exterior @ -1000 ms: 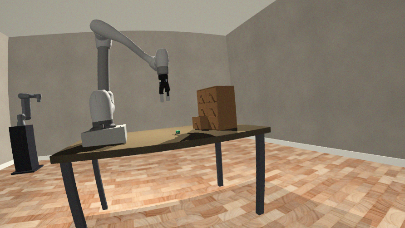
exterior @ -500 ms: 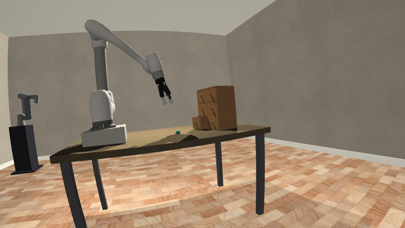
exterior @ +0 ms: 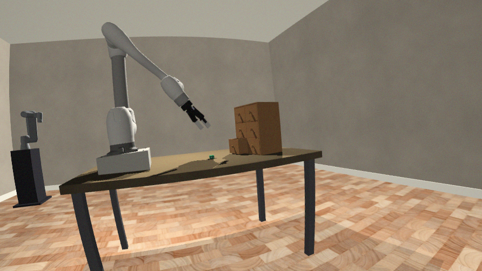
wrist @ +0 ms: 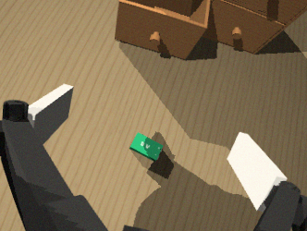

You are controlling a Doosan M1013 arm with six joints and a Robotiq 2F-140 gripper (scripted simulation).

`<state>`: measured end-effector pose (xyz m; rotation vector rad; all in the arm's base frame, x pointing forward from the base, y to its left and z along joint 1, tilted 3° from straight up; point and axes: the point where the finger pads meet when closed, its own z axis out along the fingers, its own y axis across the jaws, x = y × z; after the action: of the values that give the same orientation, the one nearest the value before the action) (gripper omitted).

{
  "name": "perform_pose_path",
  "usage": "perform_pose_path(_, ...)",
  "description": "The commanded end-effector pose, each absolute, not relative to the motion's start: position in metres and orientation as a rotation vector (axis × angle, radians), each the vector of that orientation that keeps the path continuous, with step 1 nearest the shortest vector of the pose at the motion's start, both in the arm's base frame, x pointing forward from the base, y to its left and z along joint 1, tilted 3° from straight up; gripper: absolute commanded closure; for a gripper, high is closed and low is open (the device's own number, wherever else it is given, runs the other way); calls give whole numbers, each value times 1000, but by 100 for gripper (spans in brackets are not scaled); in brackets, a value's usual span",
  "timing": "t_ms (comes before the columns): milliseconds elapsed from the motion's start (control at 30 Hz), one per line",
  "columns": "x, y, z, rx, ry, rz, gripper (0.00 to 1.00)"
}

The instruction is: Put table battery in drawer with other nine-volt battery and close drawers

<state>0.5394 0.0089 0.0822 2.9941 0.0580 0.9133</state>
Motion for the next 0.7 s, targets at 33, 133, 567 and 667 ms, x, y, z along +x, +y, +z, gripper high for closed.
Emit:
perform_pose_path(33,544,13,78,3018,91,1024,0)
perform_pose_path(133,545,12,77,3009,89,1045,0)
perform_pose_path(567,560,13,60,2894,80,1335,0)
perform_pose_path(667,563,13,57,2872,79,1384,0)
